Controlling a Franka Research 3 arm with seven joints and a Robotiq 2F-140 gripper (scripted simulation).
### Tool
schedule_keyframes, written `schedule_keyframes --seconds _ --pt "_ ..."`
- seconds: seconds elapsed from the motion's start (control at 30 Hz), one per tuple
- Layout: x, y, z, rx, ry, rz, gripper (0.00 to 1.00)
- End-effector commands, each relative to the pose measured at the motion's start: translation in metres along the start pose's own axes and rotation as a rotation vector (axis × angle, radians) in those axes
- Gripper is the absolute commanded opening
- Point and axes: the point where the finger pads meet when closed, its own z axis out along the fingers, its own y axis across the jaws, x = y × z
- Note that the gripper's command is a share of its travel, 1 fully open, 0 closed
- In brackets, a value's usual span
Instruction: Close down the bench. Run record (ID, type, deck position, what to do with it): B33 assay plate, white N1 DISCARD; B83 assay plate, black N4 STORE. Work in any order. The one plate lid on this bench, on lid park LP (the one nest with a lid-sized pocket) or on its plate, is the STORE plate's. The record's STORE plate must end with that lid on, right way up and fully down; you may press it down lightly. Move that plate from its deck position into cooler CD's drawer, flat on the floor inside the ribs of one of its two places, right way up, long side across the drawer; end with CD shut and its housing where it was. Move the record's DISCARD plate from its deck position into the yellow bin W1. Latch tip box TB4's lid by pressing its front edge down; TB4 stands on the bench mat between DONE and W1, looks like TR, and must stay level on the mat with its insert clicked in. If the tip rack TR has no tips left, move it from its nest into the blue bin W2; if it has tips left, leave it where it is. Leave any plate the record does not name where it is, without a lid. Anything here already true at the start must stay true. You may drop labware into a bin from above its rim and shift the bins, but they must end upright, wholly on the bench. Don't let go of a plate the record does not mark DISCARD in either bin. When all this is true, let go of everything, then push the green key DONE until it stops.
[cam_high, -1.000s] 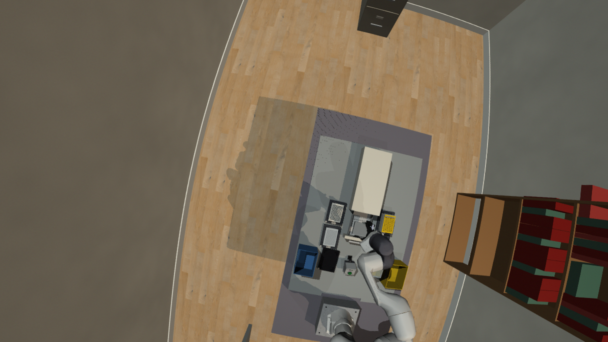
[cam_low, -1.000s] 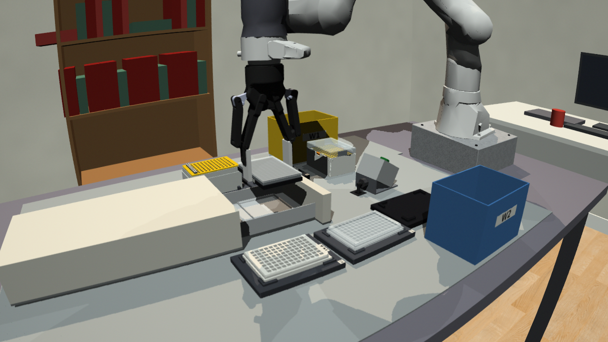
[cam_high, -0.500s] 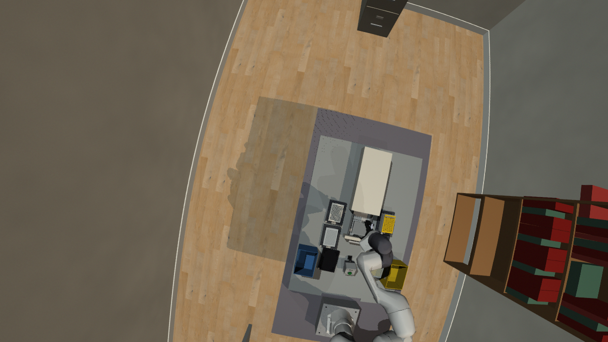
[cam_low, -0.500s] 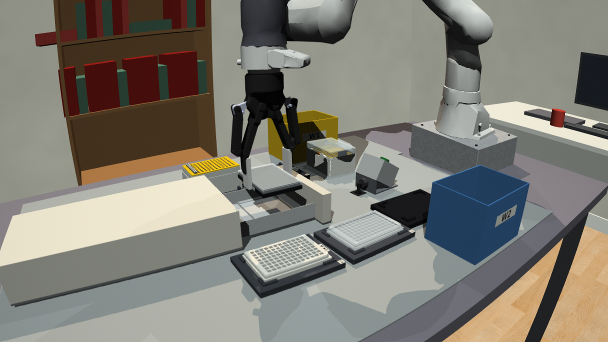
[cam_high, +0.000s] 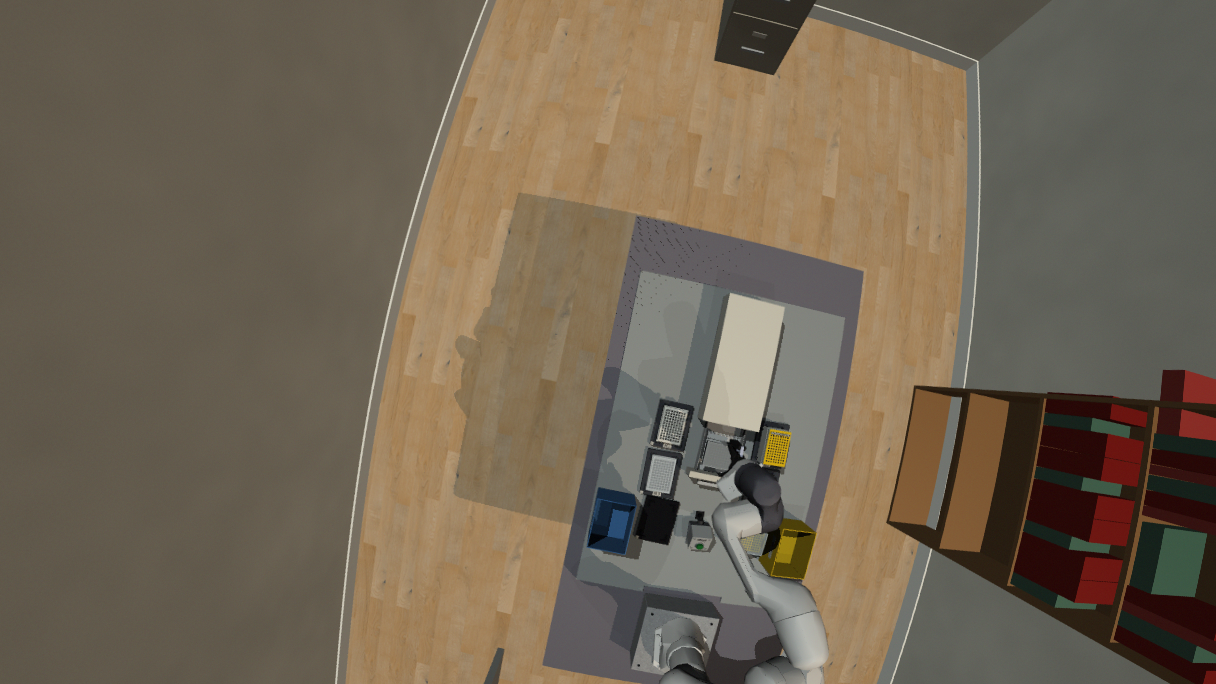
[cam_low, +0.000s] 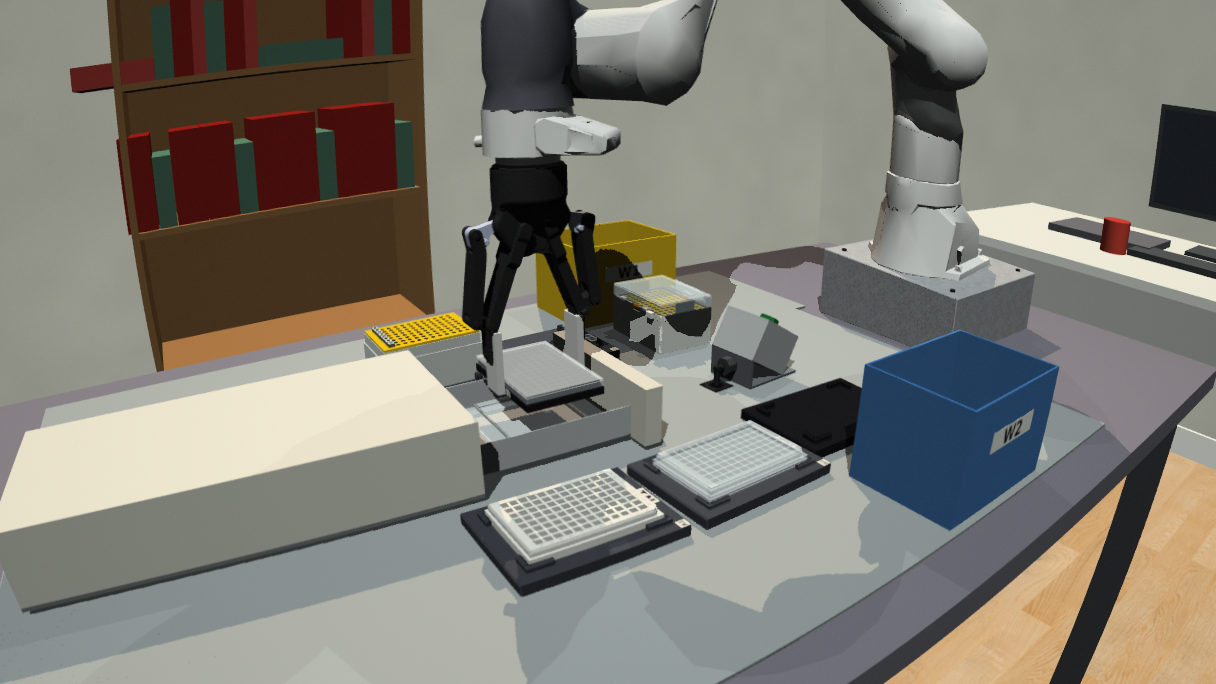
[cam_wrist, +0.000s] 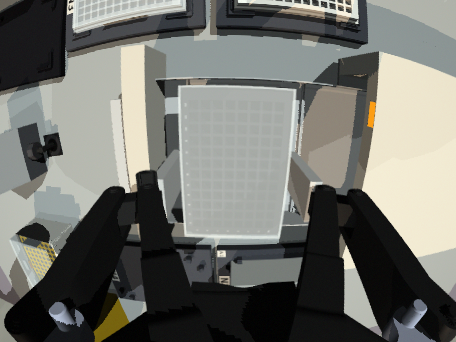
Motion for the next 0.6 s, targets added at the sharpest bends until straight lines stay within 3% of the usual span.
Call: schedule_keyframes --seconds 0.0,0.57 --pt "0.001 0.003 0.004 -0.008 0.000 0.004 0.00" --pt "0.001 0.003 0.024 -0.008 0.000 0.004 0.00"
